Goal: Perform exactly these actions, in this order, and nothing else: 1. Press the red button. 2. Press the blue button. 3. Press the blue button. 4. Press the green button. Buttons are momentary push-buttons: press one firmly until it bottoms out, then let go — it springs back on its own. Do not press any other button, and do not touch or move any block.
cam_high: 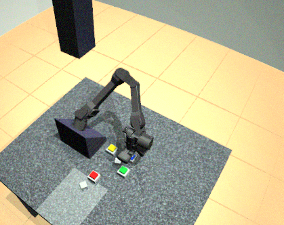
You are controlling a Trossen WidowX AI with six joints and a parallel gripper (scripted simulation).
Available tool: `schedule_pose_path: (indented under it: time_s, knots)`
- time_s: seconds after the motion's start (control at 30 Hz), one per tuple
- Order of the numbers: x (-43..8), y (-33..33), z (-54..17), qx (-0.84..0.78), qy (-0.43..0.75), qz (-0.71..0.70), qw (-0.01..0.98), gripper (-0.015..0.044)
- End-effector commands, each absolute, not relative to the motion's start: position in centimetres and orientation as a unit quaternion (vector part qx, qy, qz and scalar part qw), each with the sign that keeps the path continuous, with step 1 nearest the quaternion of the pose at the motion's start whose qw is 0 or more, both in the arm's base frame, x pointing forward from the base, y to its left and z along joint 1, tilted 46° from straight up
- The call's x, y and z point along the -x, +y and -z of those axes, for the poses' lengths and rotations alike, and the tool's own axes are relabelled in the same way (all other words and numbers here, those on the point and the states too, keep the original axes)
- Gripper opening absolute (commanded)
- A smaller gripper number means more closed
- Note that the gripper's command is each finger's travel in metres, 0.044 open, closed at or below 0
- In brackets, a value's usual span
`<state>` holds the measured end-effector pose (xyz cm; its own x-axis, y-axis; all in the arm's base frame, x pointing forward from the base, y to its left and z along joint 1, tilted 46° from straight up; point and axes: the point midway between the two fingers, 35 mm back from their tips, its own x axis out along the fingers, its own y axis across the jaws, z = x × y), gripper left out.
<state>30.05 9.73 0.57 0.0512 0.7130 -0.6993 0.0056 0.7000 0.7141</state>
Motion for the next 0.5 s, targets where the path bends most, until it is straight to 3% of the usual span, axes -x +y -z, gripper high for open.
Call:
schedule_pose_path:
  time_s: [0.0, 0.47]
  knots:
    - [-29.9, 9.9, -0.5, -0.286, 0.638, -0.265, 0.664, 0.0020]
    - [-29.8, 7.6, -2.6, -0.285, 0.638, -0.264, 0.665, 0.0020]
